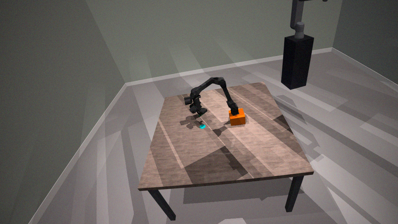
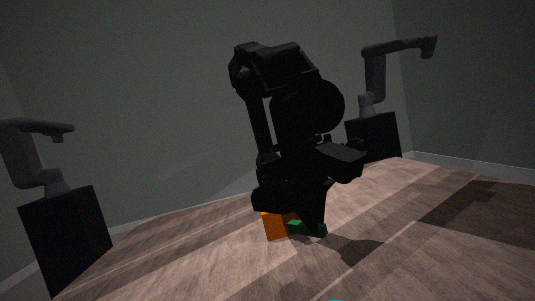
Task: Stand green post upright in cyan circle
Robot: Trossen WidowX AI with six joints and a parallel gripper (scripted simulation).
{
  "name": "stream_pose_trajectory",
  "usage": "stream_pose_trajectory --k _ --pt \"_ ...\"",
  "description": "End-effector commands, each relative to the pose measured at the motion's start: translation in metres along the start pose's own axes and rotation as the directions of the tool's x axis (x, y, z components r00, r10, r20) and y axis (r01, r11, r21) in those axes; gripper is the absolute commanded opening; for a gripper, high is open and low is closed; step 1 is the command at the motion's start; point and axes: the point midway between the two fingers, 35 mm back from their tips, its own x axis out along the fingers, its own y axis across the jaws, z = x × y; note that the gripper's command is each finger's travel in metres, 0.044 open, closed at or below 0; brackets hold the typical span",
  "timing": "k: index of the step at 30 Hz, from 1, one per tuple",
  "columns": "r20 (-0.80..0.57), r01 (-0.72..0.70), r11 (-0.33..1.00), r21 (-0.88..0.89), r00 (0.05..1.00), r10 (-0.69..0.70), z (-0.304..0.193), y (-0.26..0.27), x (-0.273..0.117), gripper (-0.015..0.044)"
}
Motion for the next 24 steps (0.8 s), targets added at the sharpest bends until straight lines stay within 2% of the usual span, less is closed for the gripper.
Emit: stream_pose_trajectory --k 1,24 --pt "0.005 0.001 1.000 -0.008 1.000 -0.001 0.002 -0.001 0.002 0.0023" --pt "0.172 -0.025 0.997 0.075 0.985 0.012 0.018 -0.014 0.025 0.0023"
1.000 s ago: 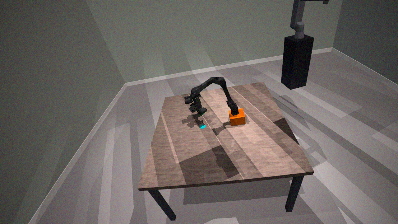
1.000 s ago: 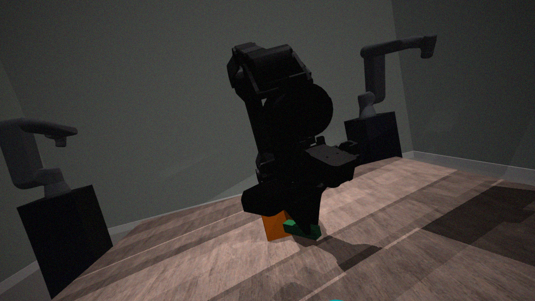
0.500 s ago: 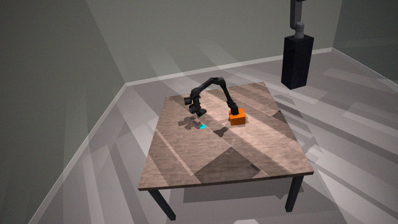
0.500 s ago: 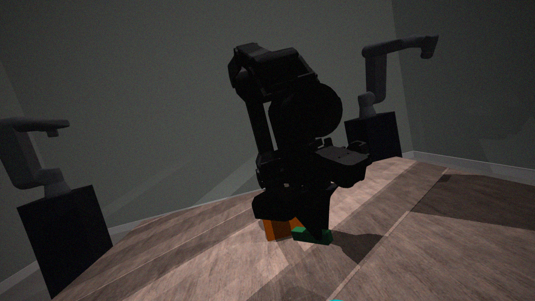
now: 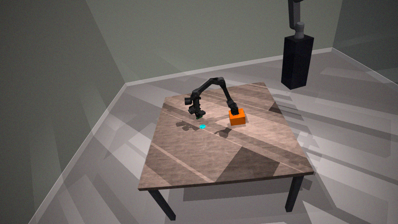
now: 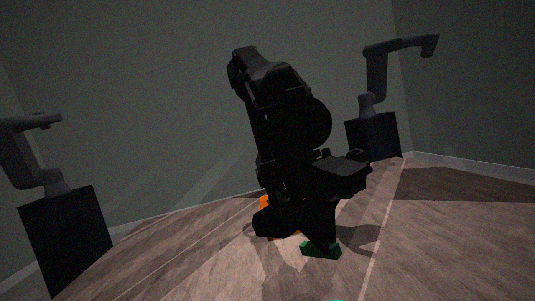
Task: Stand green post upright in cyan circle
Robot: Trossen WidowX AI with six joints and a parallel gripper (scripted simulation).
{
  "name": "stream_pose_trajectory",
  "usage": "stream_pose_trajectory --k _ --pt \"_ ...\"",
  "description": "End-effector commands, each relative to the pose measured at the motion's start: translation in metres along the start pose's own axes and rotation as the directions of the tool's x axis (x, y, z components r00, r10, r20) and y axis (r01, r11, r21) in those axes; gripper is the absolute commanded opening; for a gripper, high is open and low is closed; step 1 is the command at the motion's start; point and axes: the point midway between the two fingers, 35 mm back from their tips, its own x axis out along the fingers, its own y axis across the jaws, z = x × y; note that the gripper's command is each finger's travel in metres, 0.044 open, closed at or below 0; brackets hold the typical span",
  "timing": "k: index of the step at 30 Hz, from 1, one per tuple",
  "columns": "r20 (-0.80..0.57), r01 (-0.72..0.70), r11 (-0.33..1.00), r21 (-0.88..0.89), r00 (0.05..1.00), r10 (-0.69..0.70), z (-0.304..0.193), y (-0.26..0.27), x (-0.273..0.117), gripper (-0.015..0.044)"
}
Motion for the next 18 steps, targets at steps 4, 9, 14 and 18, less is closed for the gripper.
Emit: stream_pose_trajectory --k 4,9,14,18 --pt "0.045 -0.009 1.000 0.026 0.999 0.008 0.002 -0.003 0.007 0.0023" --pt "0.081 -0.014 0.999 0.042 0.997 0.010 0.004 -0.005 0.011 0.0023" --pt "0.117 -0.019 0.998 0.056 0.993 0.012 0.007 -0.008 0.015 0.0023" --pt "0.146 -0.023 0.998 0.067 0.989 0.013 0.008 -0.010 0.018 0.0023"
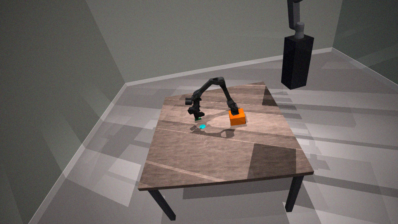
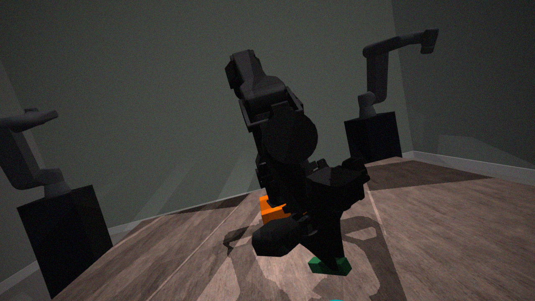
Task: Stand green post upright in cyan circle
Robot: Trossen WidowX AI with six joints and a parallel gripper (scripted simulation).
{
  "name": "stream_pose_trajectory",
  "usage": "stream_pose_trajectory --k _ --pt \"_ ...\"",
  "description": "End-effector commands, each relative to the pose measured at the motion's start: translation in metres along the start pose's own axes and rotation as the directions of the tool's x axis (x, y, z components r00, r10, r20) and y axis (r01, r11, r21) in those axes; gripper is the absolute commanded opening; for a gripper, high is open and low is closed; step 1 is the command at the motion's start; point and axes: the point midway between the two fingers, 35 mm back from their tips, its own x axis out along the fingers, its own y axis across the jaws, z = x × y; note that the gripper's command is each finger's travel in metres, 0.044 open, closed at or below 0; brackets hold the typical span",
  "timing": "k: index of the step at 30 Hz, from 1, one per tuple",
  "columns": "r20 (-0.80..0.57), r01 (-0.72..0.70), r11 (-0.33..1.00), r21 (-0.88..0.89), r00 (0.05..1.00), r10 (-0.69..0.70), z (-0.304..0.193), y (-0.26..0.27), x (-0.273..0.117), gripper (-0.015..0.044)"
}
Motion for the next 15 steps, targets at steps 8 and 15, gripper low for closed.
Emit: stream_pose_trajectory --k 8,15 --pt "0.075 -0.011 0.999 0.033 0.997 0.008 0.0024 -0.0049 0.0074 0.0023" --pt "0.126 -0.017 0.999 0.049 0.992 0.011 0.0043 -0.0083 0.0117 0.0023"
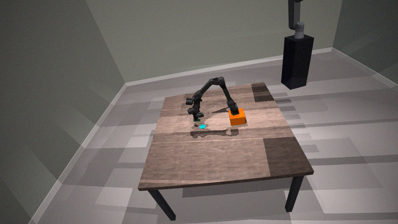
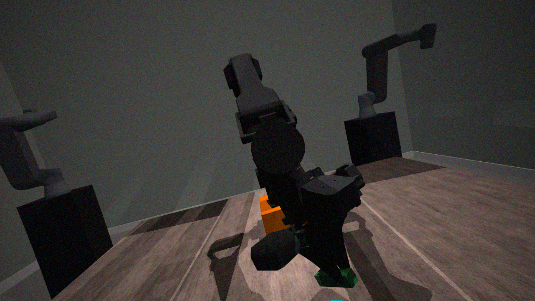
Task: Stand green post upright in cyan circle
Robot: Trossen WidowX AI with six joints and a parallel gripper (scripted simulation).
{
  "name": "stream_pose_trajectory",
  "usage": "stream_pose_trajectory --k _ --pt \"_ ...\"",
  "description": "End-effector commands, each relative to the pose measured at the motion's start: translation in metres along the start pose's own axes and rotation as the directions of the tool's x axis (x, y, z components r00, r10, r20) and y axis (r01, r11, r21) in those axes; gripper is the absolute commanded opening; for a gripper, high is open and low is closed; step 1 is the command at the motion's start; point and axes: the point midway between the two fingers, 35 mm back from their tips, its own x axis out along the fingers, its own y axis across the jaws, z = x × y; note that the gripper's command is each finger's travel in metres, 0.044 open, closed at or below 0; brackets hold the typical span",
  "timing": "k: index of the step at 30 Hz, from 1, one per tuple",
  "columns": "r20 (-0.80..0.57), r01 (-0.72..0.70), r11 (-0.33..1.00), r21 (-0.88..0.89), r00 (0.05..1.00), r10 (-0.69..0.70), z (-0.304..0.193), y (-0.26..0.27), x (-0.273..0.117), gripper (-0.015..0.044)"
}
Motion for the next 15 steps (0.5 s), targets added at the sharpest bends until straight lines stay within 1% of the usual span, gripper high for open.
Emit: stream_pose_trajectory --k 1,15 --pt "0.026 -0.004 1.000 0.012 1.000 0.004 0.0002 -0.0014 0.0011 0.0023" --pt "0.126 -0.015 0.999 0.039 0.992 0.010 0.0025 -0.0078 0.0080 0.0023"
